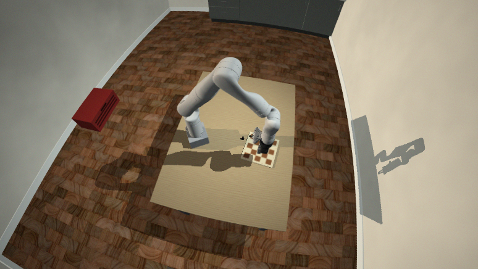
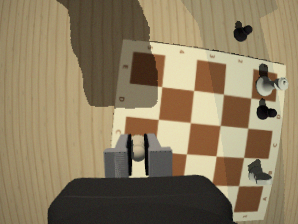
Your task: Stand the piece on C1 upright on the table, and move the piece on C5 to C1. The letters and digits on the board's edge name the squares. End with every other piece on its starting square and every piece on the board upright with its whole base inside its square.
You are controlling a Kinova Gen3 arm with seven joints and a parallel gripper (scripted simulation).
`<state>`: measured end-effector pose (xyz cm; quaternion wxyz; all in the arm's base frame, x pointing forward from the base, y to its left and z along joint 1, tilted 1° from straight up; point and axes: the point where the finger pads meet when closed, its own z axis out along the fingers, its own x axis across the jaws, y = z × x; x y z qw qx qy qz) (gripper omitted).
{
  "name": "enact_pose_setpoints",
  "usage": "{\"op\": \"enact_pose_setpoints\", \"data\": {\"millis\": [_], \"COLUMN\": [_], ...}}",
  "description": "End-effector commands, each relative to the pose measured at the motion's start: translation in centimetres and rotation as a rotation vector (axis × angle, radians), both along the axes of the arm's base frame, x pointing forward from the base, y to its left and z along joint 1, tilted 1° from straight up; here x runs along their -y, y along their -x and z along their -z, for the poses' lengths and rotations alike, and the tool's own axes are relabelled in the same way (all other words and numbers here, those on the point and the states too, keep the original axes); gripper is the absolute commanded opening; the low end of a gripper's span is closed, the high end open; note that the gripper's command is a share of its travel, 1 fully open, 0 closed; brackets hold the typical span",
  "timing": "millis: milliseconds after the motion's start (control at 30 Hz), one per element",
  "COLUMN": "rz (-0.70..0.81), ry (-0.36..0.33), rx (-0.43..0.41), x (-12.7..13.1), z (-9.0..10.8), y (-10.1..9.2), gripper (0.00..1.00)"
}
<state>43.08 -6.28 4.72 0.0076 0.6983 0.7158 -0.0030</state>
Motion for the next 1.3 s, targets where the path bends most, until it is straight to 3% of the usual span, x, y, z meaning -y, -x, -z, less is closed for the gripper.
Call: {"op": "enact_pose_setpoints", "data": {"millis": [0,267,567,700,1267], "rz": [0.0,0.012,0.101,0.125,0.128], "ry": [0.001,0.0,0.0,-0.001,-0.001], "rx": [0.004,0.004,0.005,0.006,0.006], "x": [0.0,-1.3,-12.1,-15.1,-15.5], "z": [-0.2,-0.1,0.0,0.0,0.1], "y": [-0.1,-0.5,-1.9,-1.8,-1.8], "gripper": [0.0,0.0,0.0,0.0,0.0]}}
